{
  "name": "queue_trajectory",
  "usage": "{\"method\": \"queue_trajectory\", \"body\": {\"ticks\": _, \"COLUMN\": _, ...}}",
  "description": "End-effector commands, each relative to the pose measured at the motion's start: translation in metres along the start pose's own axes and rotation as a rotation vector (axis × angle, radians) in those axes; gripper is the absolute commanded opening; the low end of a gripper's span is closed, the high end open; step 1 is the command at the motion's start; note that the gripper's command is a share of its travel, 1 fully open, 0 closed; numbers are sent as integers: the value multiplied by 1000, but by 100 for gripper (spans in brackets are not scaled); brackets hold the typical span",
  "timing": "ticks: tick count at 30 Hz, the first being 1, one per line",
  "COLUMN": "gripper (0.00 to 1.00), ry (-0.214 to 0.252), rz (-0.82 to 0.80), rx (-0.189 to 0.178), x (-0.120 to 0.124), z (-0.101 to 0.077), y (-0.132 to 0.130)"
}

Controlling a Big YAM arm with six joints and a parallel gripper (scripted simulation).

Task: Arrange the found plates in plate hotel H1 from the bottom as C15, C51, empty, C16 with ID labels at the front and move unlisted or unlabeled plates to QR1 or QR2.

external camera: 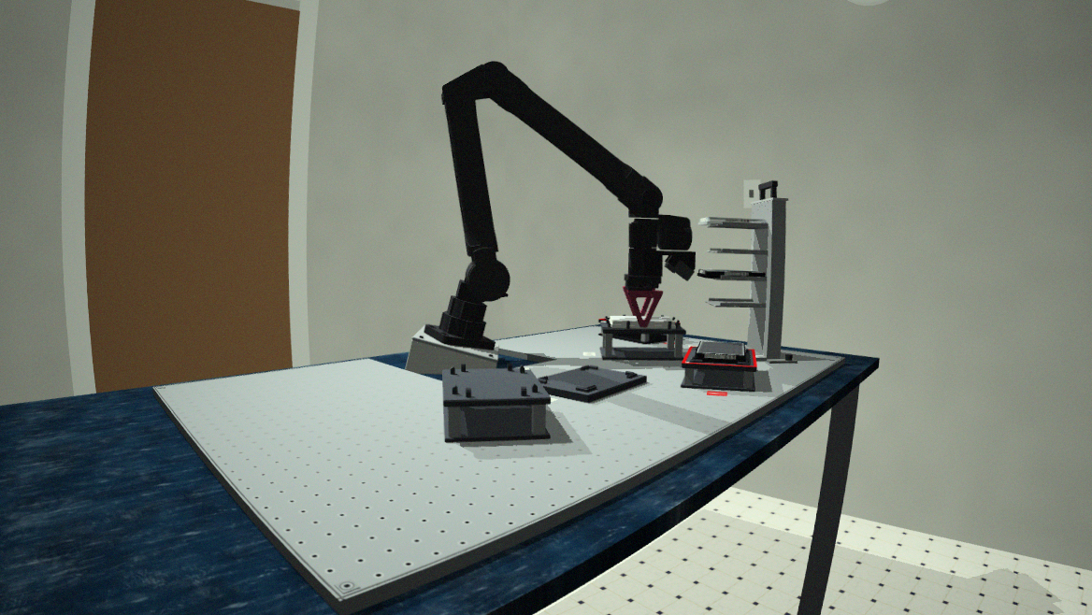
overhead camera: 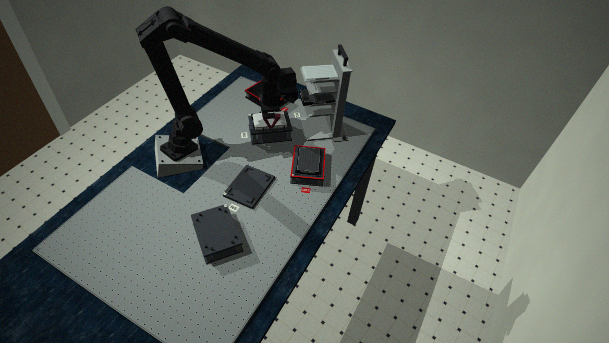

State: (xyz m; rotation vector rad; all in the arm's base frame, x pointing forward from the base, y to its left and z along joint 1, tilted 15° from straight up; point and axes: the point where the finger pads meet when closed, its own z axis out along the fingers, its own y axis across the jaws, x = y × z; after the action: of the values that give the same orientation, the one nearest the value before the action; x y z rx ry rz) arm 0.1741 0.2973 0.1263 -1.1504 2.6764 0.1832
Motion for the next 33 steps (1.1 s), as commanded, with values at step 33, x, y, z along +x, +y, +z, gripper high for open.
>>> {"method": "queue_trajectory", "body": {"ticks": 33, "gripper": 86, "ry": -71, "rz": 1, "rx": -19, "x": -26, "z": -39, "y": 4}}
